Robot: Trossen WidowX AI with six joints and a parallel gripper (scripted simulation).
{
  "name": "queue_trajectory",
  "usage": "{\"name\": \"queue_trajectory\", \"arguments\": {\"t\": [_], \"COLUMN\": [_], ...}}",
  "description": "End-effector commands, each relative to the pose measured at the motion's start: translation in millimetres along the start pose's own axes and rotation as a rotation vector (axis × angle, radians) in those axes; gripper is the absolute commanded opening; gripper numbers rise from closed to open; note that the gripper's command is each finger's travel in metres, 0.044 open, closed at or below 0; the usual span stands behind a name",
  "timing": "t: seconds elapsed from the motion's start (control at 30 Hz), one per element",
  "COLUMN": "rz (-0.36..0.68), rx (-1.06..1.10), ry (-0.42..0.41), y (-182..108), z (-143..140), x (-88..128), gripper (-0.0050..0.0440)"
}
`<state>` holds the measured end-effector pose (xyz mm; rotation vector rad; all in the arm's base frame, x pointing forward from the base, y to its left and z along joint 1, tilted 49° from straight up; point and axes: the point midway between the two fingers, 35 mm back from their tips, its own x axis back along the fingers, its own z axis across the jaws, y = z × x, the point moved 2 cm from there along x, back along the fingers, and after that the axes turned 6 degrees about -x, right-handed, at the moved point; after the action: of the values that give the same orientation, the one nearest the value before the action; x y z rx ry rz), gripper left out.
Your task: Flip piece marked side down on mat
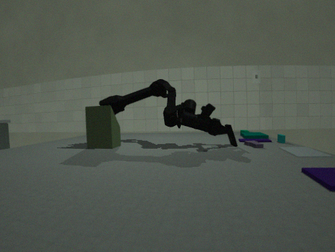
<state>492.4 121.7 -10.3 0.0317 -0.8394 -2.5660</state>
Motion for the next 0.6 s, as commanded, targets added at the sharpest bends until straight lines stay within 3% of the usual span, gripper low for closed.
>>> {"name": "queue_trajectory", "arguments": {"t": [0.0, 0.57], "rz": [0.019, 0.02], "rx": [0.0, 0.002], "ry": [0.0, 0.007], "y": [-6.4, -9.3], "z": [-1.3, -1.5], "x": [3.0, 7.0], "gripper": [0.0, 0.0]}}
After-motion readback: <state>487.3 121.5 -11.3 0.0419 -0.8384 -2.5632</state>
